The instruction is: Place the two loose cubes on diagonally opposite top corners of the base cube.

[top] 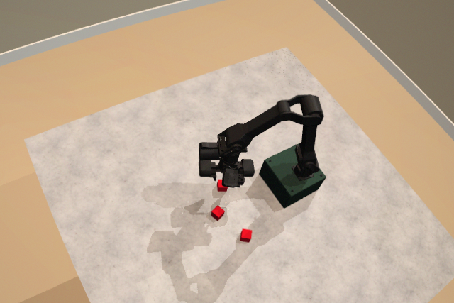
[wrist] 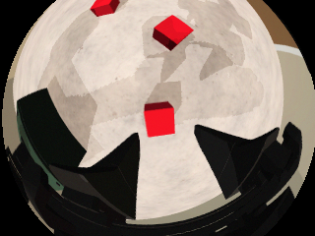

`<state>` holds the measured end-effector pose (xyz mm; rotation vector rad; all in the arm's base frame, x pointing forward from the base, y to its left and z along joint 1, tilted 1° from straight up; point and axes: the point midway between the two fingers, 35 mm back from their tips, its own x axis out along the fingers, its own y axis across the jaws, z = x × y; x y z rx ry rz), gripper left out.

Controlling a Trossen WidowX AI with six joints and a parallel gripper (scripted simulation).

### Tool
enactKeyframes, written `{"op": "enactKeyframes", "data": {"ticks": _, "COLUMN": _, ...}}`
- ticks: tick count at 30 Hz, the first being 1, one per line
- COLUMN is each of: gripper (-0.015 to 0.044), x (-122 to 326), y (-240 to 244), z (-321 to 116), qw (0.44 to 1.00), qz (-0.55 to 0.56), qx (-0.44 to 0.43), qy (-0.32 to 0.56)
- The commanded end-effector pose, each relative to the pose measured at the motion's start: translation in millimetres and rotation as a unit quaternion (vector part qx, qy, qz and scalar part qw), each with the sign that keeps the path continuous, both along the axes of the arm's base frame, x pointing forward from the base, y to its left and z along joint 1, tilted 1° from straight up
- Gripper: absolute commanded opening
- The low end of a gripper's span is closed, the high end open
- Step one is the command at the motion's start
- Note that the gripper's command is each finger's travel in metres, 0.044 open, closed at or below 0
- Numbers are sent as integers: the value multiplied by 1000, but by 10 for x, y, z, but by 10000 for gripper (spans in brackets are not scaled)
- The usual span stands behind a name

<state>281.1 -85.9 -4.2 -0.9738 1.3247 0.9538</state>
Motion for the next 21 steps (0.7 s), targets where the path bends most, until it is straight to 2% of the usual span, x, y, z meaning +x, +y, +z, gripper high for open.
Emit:
{"op": "enactKeyframes", "data": {"ticks": 1, "gripper": 265, "x": -32, "y": 5, "z": -94, "qw": 1000, "qz": 2, "qx": 0, "qy": 5}}
{"op": "enactKeyframes", "data": {"ticks": 21, "gripper": 265, "x": -30, "y": 6, "z": -396, "qw": 1000, "qz": 2, "qx": 0, "qy": 5}}
